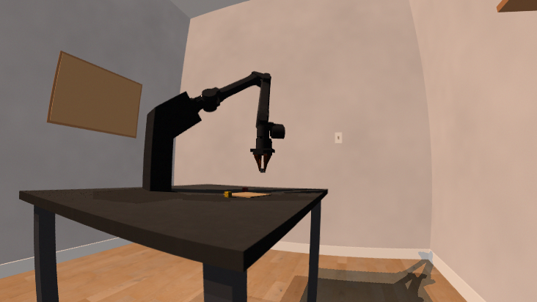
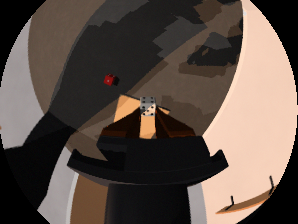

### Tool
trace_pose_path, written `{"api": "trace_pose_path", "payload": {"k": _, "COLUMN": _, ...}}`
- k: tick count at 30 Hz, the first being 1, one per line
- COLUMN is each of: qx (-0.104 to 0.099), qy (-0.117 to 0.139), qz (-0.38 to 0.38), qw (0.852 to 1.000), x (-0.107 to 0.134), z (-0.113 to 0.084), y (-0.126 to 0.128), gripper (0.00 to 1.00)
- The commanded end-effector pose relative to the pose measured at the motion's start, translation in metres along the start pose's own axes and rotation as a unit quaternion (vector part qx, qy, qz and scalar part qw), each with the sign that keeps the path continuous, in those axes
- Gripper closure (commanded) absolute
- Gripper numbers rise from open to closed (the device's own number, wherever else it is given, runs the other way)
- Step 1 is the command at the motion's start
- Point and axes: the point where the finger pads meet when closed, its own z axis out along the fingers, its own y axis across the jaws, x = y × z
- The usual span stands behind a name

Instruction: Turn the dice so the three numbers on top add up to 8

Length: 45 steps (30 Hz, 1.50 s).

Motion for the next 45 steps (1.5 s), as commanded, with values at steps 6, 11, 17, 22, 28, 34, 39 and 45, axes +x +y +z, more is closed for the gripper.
{"api": "trace_pose_path", "payload": {"k": 6, "qx": -0.002, "qy": -0.006, "qz": -0.158, "qw": 0.987, "x": -0.007, "z": 0.007, "y": 0.002, "gripper": 0.85}}
{"api": "trace_pose_path", "payload": {"k": 11, "qx": -0.002, "qy": -0.006, "qz": -0.234, "qw": 0.972, "x": -0.008, "z": 0.008, "y": 0.000, "gripper": 0.85}}
{"api": "trace_pose_path", "payload": {"k": 17, "qx": -0.001, "qy": -0.006, "qz": -0.320, "qw": 0.947, "x": -0.009, "z": 0.009, "y": -0.001, "gripper": 0.85}}
{"api": "trace_pose_path", "payload": {"k": 22, "qx": -0.002, "qy": -0.006, "qz": -0.348, "qw": 0.937, "x": -0.009, "z": 0.009, "y": 0.001, "gripper": 0.85}}
{"api": "trace_pose_path", "payload": {"k": 28, "qx": 0.003, "qy": -0.004, "qz": -0.359, "qw": 0.933, "x": -0.011, "z": 0.007, "y": -0.001, "gripper": 0.85}}
{"api": "trace_pose_path", "payload": {"k": 34, "qx": 0.038, "qy": 0.077, "qz": -0.349, "qw": 0.933, "x": -0.015, "z": 0.001, "y": 0.000, "gripper": 0.85}}
{"api": "trace_pose_path", "payload": {"k": 39, "qx": 0.053, "qy": 0.161, "qz": -0.339, "qw": 0.926, "x": -0.005, "z": 0.007, "y": 0.011, "gripper": 0.85}}
{"api": "trace_pose_path", "payload": {"k": 45, "qx": 0.119, "qy": 0.321, "qz": -0.325, "qw": 0.882, "x": -0.008, "z": 0.004, "y": 0.008, "gripper": 0.85}}
